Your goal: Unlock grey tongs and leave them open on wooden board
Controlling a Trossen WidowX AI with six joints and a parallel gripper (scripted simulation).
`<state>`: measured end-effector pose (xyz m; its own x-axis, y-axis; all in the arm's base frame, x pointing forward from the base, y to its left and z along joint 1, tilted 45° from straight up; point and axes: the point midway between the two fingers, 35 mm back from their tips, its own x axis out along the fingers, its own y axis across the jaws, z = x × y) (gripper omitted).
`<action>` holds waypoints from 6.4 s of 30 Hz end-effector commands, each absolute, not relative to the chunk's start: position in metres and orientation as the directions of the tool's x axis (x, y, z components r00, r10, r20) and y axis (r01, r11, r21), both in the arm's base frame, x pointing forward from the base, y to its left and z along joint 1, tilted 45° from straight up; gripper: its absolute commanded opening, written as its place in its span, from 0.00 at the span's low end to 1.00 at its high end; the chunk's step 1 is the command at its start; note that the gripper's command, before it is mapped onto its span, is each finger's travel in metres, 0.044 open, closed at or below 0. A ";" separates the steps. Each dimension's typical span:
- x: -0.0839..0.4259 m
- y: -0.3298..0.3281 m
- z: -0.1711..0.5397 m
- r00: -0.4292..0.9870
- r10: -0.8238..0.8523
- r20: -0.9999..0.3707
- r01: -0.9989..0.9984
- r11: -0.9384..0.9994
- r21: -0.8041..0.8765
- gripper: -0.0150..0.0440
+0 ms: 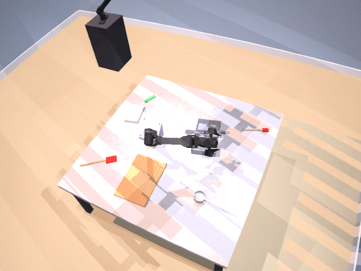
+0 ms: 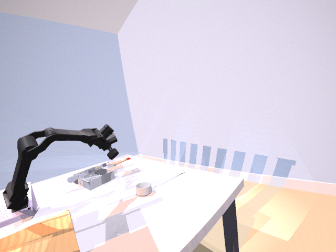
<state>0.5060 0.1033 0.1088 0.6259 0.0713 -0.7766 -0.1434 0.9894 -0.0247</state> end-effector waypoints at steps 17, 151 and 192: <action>0.355 0.156 -0.055 0.013 -0.696 -0.718 -0.379 0.661 -0.647 1.00; 0.375 0.164 0.030 0.049 -0.673 -0.738 -0.267 0.703 -0.659 0.00; 0.329 -0.015 0.203 0.073 -0.692 -0.718 0.426 0.672 -0.605 0.00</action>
